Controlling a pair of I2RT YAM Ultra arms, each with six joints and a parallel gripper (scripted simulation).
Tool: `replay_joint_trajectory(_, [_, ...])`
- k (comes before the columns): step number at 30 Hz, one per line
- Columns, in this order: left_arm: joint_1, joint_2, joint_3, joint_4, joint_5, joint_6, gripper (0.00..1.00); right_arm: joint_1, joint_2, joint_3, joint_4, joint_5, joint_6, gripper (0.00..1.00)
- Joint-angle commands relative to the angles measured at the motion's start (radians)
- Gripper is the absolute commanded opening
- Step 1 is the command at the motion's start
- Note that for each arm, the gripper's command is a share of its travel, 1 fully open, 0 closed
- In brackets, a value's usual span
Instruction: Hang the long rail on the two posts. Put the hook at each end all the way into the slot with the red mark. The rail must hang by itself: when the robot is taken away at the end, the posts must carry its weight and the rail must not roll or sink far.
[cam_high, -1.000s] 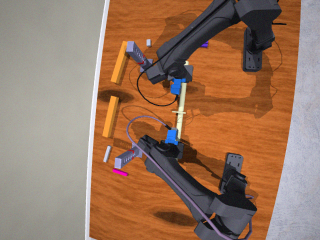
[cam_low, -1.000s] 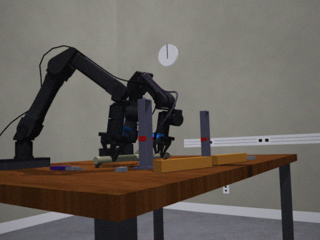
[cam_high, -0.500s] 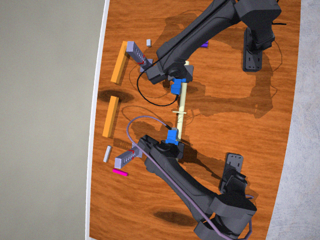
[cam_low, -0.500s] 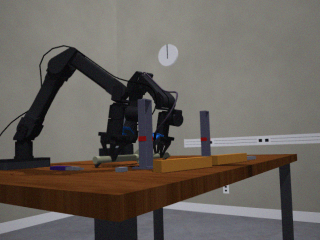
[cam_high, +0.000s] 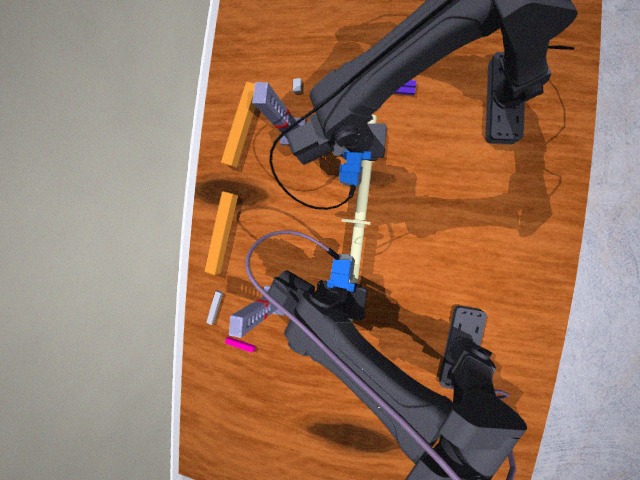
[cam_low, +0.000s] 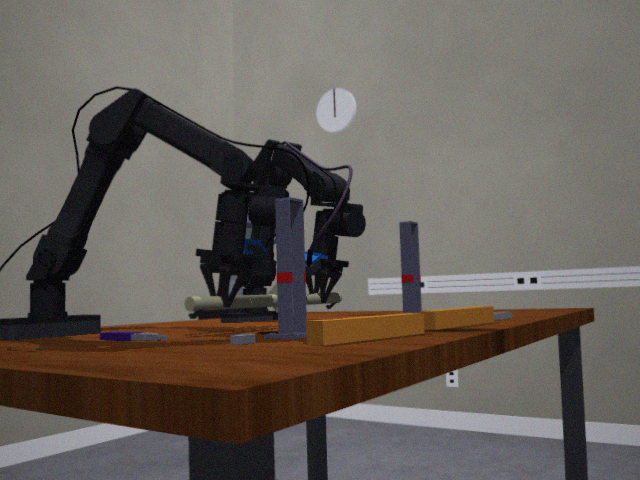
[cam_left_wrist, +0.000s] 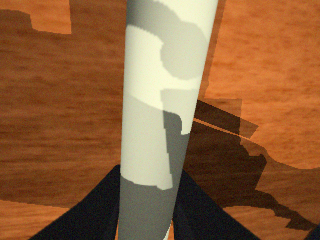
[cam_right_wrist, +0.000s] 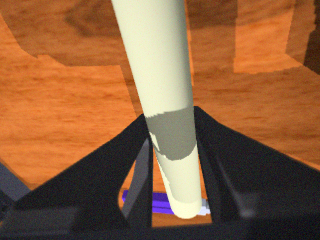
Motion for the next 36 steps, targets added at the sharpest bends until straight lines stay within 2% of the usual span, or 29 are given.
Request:
replay_joint_trajectory(1, [0.005, -0.056, 0.044, -0.025, -0.034, -0.003, 0.19, 0.003, -0.059, 0.032, -0.014, 0.000, -0.002, 0.19])
replay_joint_trajectory(8, [-0.012, -0.140, -0.030, 0.070, -0.072, -0.021, 0.19, 0.024, -0.142, -0.054, 0.088, 0.051, 0.026, 0.19])
replay_joint_trajectory(15, [-0.054, -0.299, -0.221, 0.295, -0.154, -0.057, 0.19, 0.076, -0.288, -0.258, 0.326, 0.163, 0.070, 0.19])
replay_joint_trajectory(17, [-0.054, -0.299, -0.221, 0.295, -0.154, -0.057, 0.19, 0.076, -0.288, -0.258, 0.326, 0.163, 0.070, 0.19])
replay_joint_trajectory(24, [-0.091, -0.404, -0.391, 0.522, -0.238, -0.075, 0.19, 0.118, -0.376, -0.429, 0.560, 0.271, 0.088, 0.19])
replay_joint_trajectory(36, [-0.101, -0.425, -0.468, 0.664, -0.280, -0.064, 0.19, 0.129, -0.392, -0.505, 0.700, 0.323, 0.075, 0.19])
